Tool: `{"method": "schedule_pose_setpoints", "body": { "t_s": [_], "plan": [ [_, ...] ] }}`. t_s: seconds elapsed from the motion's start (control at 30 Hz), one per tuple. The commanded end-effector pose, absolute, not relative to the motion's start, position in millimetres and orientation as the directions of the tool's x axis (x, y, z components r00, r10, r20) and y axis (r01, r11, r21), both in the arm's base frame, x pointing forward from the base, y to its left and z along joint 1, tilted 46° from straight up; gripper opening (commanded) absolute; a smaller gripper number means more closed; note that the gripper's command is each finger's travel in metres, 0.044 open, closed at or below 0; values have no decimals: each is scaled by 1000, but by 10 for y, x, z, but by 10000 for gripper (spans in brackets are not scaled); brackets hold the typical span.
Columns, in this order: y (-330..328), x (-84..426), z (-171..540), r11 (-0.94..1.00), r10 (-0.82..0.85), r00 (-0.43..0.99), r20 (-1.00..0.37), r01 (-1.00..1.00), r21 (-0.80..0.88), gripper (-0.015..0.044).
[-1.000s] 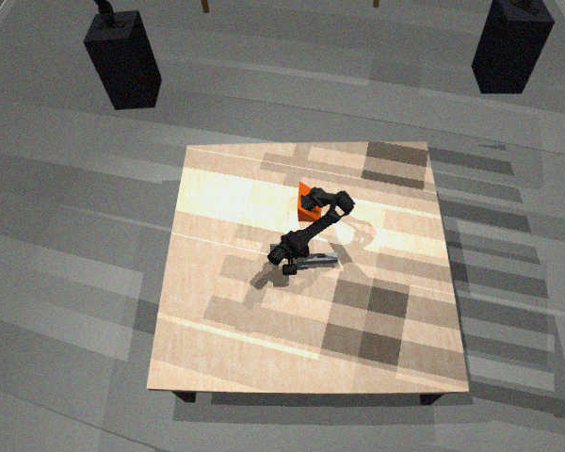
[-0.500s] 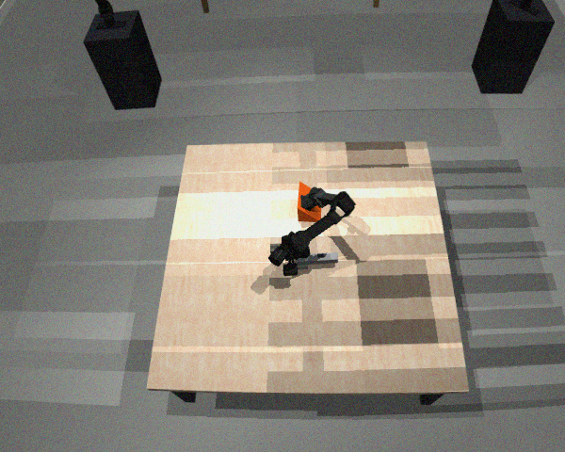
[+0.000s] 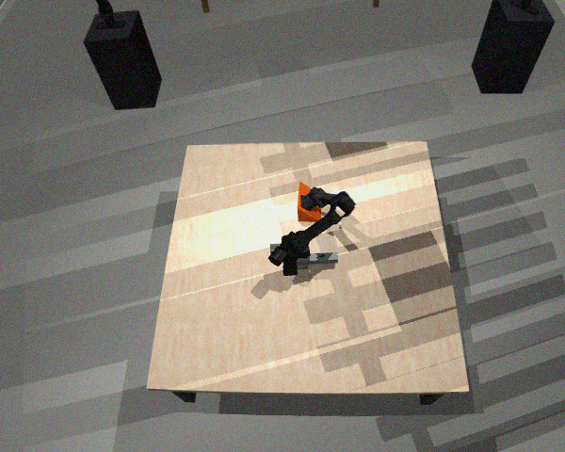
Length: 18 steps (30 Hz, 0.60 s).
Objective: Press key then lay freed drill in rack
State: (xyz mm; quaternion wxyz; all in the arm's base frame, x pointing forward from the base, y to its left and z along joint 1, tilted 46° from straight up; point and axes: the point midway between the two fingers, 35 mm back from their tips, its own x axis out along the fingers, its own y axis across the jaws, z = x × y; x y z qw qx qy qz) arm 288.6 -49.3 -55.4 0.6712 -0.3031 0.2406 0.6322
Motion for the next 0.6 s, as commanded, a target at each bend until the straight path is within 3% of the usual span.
{"method": "schedule_pose_setpoints", "body": {
  "t_s": [0.0, 0.57],
  "plan": [
    [-503, 2891, -563, 18, 705, 86, -704, -994, -104, 0],
    [-677, 2906, -723, 20, 707, 86, -702, -995, -101, 0]
  ]
}}
